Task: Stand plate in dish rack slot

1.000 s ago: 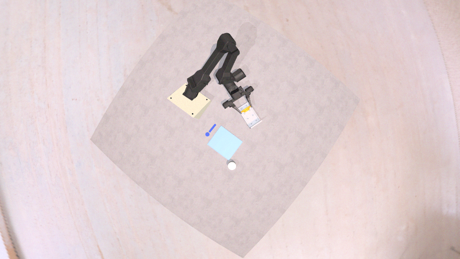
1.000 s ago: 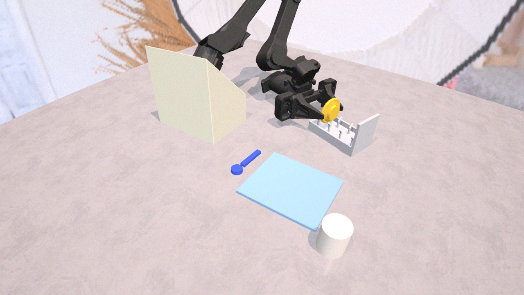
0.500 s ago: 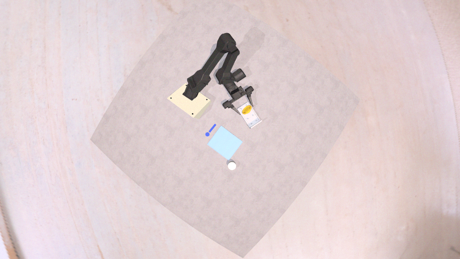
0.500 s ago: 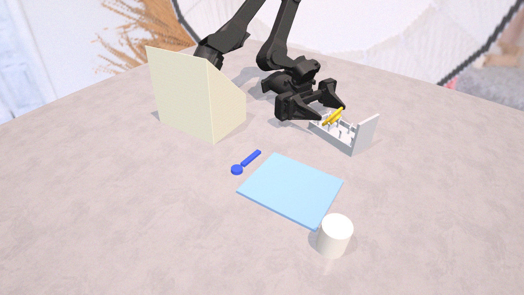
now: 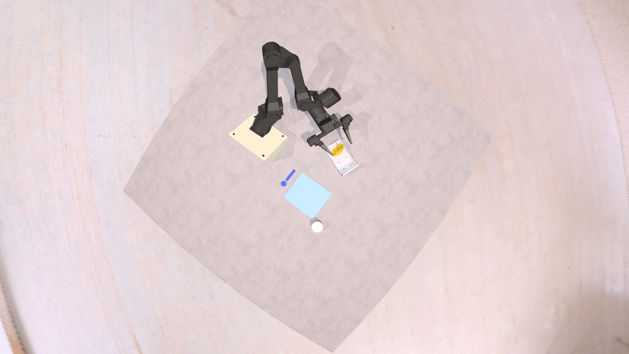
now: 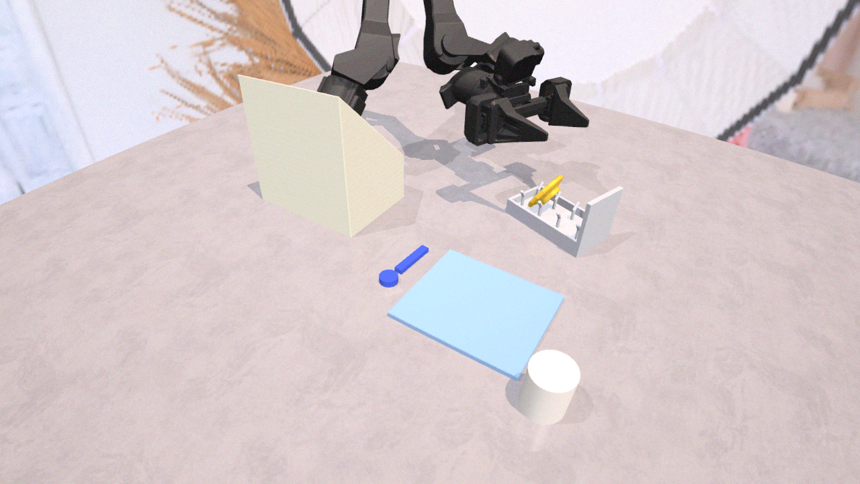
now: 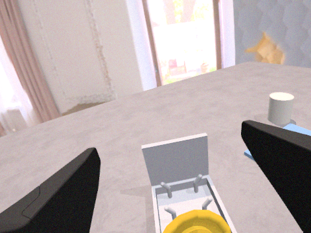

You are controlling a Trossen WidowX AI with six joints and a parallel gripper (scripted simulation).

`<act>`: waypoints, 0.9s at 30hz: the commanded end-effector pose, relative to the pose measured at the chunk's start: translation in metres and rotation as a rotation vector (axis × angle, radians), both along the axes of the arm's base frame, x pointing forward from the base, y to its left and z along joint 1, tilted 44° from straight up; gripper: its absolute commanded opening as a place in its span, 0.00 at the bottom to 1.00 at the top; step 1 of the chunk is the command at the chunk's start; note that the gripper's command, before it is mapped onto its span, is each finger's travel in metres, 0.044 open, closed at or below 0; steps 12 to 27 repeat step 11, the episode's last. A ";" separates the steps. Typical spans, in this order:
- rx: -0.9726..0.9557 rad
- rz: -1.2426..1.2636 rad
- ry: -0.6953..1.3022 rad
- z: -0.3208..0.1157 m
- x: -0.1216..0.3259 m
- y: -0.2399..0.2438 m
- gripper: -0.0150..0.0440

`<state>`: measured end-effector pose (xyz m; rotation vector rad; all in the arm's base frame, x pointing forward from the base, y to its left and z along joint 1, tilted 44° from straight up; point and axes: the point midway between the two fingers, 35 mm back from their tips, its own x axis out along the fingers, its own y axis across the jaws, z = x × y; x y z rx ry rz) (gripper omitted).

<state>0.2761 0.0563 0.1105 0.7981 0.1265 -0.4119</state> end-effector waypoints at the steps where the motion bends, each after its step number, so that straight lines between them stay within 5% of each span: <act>1: -0.016 0.008 -0.010 0.019 -0.004 -0.020 0.93; 27: -0.100 0.020 0.075 0.017 0.005 -0.028 0.93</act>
